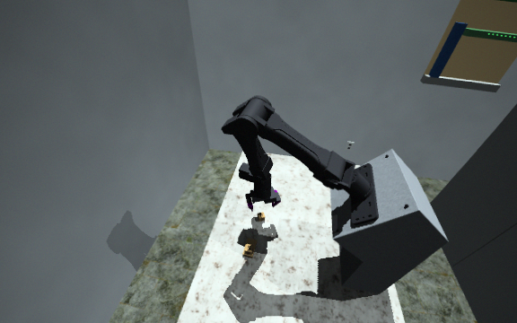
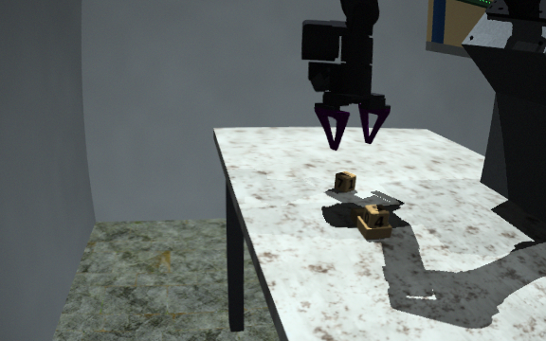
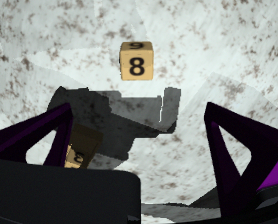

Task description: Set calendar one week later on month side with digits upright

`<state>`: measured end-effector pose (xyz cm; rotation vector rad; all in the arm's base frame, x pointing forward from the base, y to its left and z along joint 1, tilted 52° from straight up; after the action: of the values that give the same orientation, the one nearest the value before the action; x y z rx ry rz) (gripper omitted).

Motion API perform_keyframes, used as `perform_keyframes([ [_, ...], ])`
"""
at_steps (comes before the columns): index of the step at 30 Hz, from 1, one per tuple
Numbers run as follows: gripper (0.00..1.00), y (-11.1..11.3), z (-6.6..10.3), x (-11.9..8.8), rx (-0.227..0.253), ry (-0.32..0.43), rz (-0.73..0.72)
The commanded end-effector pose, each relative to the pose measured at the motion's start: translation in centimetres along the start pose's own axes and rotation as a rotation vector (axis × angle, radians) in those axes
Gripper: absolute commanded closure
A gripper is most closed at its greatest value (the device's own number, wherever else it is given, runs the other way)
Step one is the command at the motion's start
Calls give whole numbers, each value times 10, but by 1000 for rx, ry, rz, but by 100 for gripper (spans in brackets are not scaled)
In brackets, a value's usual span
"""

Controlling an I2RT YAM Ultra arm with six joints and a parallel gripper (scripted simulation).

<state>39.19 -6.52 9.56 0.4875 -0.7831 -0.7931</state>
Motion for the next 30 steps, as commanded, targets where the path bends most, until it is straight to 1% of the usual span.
perform_keyframes([
  [1, 0, 2, 2, 6, 2, -34, -1],
  [13, 0, 2, 2, 6, 2, -34, -1],
  [21, 0, 2, 6, 6, 2, -34, 15],
  [22, 55, 2, 6, 6, 2, -34, 15],
  [30, 55, 2, 6, 6, 2, -34, 15],
])
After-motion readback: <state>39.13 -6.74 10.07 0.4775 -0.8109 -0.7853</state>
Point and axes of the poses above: the point where the finger pads meet when closed, its own z axis back along the fingers, its own y axis across the jaws, x = y × z, the point moved 6 cm from there along z, back along the fingers, and after that the axes turned 8 degrees about z, right-handed, at the moved point
